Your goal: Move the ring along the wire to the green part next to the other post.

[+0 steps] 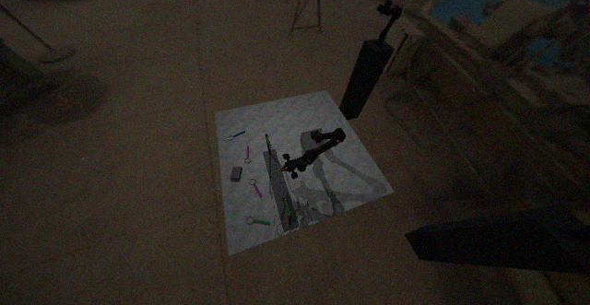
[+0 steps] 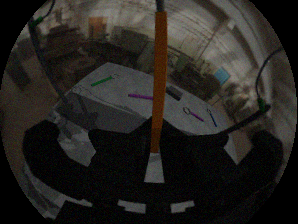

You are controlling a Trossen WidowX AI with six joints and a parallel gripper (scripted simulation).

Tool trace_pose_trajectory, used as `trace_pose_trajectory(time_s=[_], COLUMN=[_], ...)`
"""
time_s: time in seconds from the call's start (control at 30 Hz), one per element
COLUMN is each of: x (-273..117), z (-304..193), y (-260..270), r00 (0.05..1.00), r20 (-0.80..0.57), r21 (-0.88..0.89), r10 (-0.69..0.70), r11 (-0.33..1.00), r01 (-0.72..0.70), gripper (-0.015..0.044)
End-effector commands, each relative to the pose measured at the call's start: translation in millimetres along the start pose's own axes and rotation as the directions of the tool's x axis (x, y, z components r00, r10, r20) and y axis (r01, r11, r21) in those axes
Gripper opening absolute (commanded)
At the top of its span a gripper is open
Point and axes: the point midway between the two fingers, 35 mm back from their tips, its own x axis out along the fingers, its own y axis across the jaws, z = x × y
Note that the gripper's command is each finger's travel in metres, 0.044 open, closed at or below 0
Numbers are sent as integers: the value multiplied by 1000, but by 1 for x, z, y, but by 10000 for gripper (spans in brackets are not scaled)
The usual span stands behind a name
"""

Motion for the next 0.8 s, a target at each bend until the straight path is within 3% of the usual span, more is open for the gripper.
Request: trace_pose_trajectory(time_s=[0.0,0.77], x=[-3,-28], z=[1,28], y=[-16,-92], r00=[999,945], r20=[-6,27], r21=[-83,-547], r10=[-53,-327], r11=[995,786], r01=[52,288], gripper=[-150,-150])
